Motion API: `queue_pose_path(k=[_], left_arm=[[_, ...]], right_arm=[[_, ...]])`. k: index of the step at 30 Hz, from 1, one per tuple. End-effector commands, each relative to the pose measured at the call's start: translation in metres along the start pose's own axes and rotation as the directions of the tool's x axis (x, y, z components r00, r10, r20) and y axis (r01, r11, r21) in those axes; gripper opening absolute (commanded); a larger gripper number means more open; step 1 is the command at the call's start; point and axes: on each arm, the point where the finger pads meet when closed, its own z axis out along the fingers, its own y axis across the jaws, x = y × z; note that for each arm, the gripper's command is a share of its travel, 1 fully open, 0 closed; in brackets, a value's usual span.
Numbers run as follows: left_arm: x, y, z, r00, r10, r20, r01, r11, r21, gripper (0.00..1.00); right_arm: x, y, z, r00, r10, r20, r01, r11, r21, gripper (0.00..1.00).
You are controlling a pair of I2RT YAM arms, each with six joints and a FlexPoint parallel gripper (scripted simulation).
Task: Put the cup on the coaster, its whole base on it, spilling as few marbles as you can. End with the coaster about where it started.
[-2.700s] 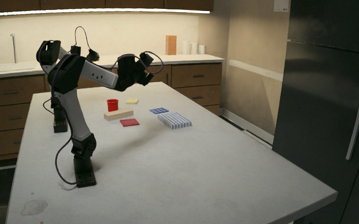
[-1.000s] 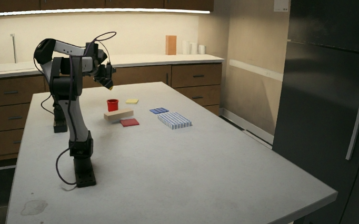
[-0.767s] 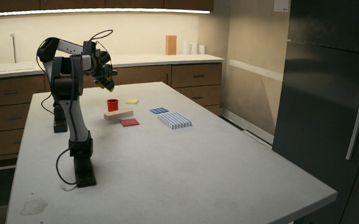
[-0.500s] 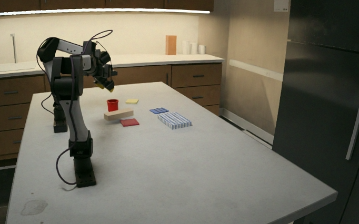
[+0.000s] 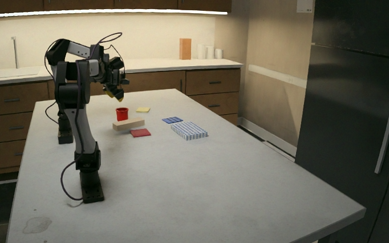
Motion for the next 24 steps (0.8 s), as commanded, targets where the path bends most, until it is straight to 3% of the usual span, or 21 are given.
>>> queue_pose_path(k=[1, 13, 18, 24], left_arm=[[0.0, -0.001, 0.011, 0.985, 0.108, -0.132, -0.106, 0.994, 0.021, 1.0], [-0.017, 0.001, 0.046, 0.93, 0.227, -0.288, -0.211, 0.974, 0.088, 1.0], [-0.025, 0.002, 0.059, 0.928, 0.237, -0.286, -0.22, 0.971, 0.09, 1.0], [-0.011, 0.002, 0.072, 0.918, 0.229, -0.322, -0.211, 0.973, 0.091, 1.0]], right_arm=[[-0.01, 0.0, -0.005, 1.0, -0.012, 0.023, 0.012, 1.0, 0.004, 1.0], [-0.01, 0.0, -0.005, 1.0, -0.012, 0.023, 0.012, 1.0, 0.004, 1.0], [-0.01, 0.0, -0.005, 1.0, -0.012, 0.023, 0.012, 1.0, 0.004, 1.0], [-0.01, 0.0, -0.005, 1.0, -0.012, 0.023, 0.012, 1.0, 0.004, 1.0]])
